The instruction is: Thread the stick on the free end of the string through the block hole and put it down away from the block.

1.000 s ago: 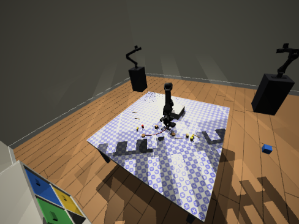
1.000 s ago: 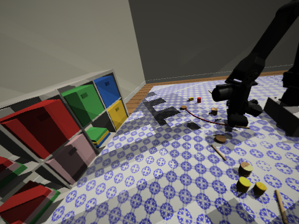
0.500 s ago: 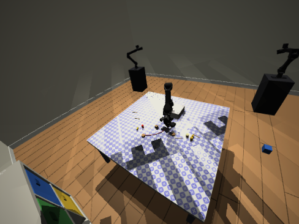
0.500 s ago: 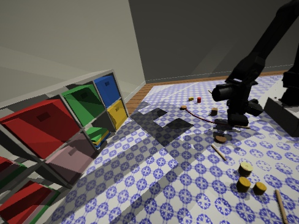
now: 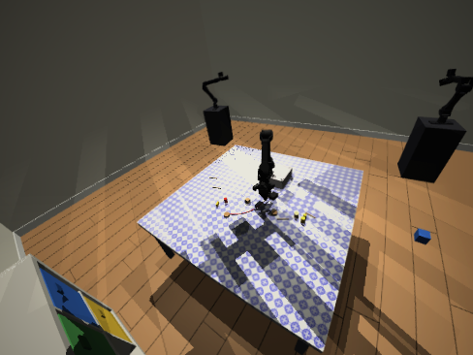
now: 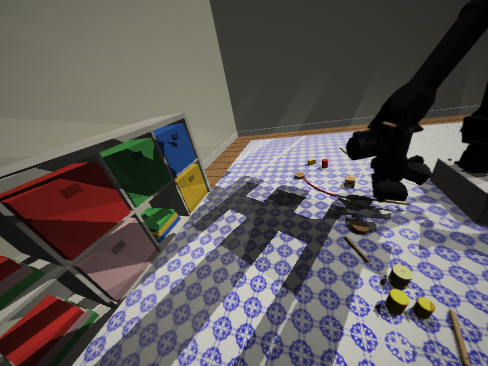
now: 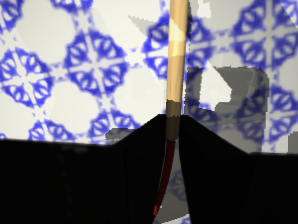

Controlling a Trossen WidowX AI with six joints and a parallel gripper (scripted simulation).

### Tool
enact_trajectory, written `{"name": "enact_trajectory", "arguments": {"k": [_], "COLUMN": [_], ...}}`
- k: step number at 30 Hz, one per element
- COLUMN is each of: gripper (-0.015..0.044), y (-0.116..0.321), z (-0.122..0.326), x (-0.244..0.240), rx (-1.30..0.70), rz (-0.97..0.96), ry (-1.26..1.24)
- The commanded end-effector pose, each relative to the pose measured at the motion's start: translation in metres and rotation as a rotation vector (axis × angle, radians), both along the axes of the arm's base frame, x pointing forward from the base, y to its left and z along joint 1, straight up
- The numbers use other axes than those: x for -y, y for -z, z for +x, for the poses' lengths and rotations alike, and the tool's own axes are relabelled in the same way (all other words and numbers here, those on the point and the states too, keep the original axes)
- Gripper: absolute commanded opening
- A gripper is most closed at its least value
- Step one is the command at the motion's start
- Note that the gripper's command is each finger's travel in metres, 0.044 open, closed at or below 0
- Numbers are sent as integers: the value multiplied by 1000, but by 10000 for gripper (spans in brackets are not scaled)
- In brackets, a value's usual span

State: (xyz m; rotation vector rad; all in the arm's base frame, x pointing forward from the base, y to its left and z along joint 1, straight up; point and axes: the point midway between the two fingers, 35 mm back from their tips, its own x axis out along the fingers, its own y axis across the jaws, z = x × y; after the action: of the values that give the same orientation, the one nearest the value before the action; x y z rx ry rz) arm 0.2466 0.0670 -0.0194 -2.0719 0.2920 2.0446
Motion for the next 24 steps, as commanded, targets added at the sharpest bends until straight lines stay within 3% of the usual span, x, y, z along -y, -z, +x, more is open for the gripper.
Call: {"name": "enact_trajectory", "arguments": {"k": [1, 24], "gripper": [0, 0], "y": [-8, -38], "z": [3, 1], "x": [-1, 0], "rx": [11, 11], "rz": [3, 3], "ry": [0, 0]}}
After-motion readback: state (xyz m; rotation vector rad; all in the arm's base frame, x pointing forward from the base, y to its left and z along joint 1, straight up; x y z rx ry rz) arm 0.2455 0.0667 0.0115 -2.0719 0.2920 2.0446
